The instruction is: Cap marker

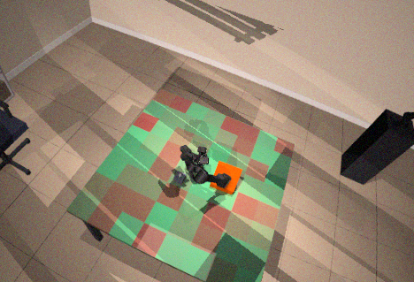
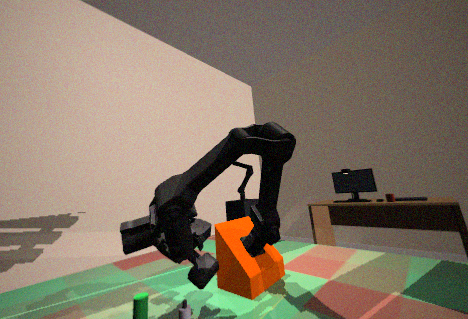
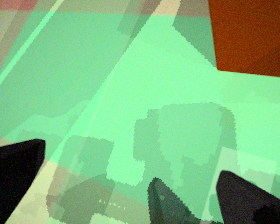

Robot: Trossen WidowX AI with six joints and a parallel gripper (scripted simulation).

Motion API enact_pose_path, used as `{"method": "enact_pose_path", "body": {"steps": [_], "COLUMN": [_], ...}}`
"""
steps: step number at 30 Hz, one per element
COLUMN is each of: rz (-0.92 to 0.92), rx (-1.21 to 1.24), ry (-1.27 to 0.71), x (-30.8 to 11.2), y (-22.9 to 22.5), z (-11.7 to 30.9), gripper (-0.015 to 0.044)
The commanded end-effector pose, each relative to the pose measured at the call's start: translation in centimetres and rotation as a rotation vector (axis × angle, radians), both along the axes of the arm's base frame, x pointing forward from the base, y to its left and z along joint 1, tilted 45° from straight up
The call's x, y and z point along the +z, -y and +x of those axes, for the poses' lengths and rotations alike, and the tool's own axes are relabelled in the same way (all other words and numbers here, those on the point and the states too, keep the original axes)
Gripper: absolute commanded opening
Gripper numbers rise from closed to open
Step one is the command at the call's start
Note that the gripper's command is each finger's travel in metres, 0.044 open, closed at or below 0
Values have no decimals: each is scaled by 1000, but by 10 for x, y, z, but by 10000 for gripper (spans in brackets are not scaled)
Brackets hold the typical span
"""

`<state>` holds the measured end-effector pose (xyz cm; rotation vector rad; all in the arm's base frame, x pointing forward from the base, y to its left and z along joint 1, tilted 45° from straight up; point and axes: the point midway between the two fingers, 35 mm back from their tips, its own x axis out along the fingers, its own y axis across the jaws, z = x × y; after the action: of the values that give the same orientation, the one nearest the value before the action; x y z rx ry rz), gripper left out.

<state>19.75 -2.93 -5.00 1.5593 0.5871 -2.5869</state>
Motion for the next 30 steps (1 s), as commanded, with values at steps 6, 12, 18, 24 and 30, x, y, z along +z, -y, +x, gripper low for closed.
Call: {"method": "enact_pose_path", "body": {"steps": [6,12,18,24,30], "rz": [273,593,811,895,950], "rx": [276,655,1003,1204,1423], "ry": [101,313,571,735,892], "x": [1,2,5,8,10], "y": [3,11,23,32,40], "z": [16,38,60,72,82], "gripper": [254,254,254,254,254]}}
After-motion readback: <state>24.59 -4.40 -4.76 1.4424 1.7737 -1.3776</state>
